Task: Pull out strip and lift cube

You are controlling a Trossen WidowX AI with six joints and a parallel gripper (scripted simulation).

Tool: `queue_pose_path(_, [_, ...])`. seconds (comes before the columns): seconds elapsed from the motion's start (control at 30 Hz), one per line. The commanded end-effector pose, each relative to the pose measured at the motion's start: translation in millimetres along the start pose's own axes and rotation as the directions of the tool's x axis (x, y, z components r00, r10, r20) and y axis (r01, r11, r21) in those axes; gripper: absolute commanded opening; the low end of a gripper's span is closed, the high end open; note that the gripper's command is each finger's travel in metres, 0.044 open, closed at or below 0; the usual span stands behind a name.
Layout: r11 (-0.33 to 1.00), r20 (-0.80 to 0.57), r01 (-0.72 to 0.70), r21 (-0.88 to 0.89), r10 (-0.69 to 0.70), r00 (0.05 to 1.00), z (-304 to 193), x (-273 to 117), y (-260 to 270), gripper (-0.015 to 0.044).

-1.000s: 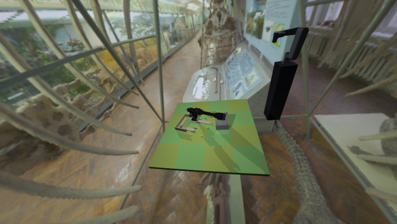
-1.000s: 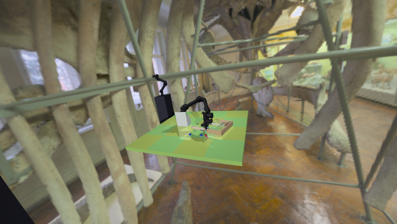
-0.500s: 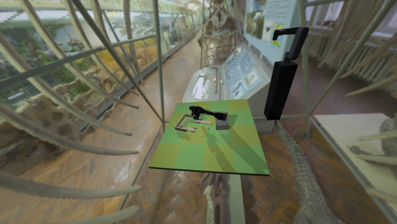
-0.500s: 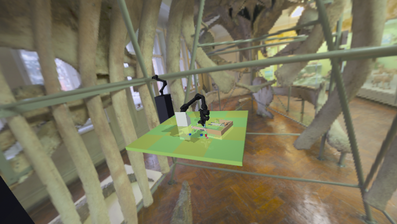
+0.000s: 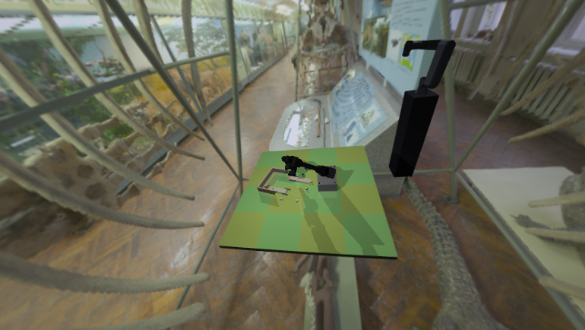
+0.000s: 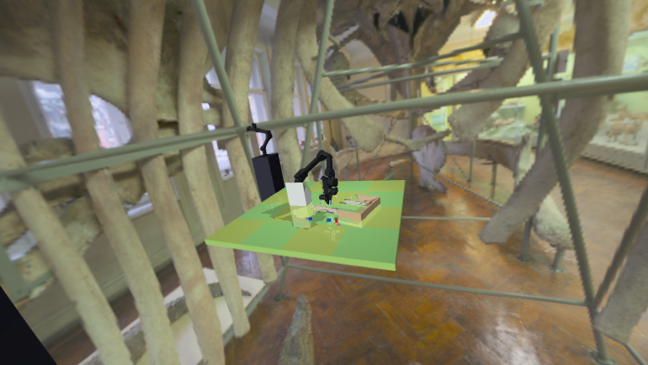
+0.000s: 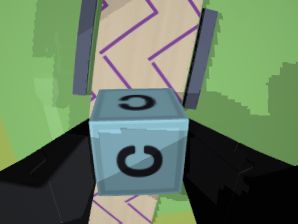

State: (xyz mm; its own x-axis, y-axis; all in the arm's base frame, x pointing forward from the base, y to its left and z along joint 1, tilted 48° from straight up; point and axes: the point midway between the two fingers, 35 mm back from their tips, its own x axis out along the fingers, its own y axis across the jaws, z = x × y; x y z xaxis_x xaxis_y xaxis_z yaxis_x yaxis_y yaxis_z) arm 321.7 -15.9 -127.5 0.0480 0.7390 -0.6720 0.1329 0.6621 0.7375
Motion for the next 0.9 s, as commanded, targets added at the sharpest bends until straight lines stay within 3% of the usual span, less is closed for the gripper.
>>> queue_pose_path(0.0, [1.0,-0.004,0.003,-0.003,-0.003,1.0,-15.8,0.7,2.3,0.0])
queue_pose_path(0.27, [1.0,-0.005,0.003,-0.002,-0.003,1.0,-31.0,-0.2,5.2,0.0])
queue_pose_path(0.47, [1.0,-0.004,0.005,-0.002,-0.005,1.0,-30.6,-34.3,4.8,0.0])
queue_pose_path(0.87, [1.0,-0.004,0.005,-0.002,-0.005,1.0,-30.7,-35.5,4.9,0.0])
